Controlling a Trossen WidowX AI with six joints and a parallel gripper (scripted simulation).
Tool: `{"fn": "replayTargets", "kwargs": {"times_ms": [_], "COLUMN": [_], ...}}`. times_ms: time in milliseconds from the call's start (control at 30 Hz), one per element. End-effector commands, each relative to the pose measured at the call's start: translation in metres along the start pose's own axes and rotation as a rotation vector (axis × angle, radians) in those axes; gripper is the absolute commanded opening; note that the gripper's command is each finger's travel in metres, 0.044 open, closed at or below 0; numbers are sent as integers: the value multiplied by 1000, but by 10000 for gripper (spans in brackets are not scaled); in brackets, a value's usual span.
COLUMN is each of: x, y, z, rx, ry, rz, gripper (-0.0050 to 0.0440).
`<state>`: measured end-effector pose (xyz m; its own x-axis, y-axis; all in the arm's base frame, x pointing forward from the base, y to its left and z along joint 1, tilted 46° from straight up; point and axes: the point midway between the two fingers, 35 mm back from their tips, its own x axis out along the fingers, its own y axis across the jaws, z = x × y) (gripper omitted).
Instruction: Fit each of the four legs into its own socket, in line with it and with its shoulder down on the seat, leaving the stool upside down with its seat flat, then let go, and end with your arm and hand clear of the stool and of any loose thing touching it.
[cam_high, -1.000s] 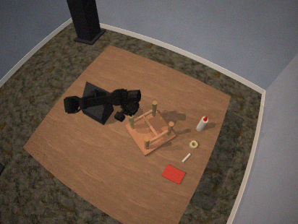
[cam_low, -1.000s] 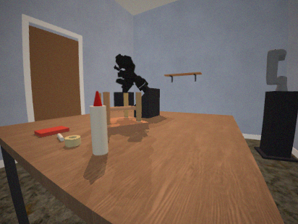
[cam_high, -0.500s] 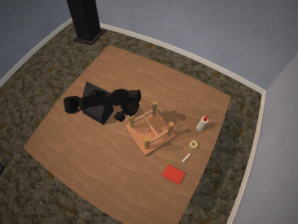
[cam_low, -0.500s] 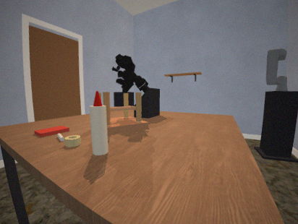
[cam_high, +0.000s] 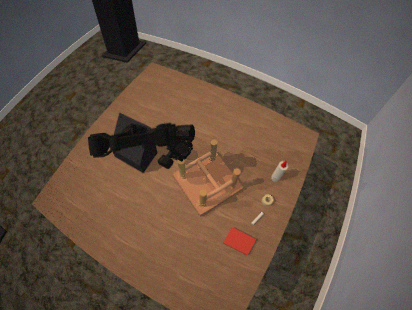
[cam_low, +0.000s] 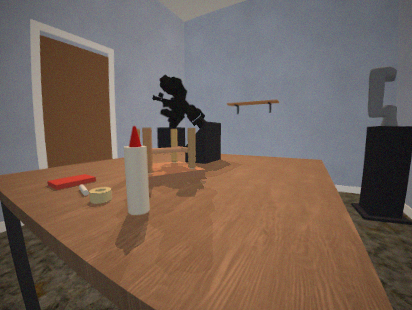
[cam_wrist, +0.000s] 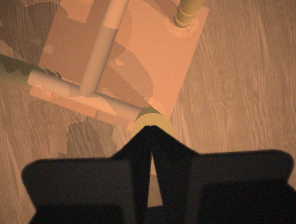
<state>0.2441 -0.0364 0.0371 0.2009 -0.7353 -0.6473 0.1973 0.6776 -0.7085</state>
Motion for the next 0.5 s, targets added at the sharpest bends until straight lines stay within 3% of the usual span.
{"fn": "replayTargets", "kwargs": {"times_ms": [0,467], "x": [13,15], "y": [-1,-1], "z": [-5,-5], "rx": [16,16], "ry": [36,36], "rz": [-6,-6], "gripper": [0,0]}}
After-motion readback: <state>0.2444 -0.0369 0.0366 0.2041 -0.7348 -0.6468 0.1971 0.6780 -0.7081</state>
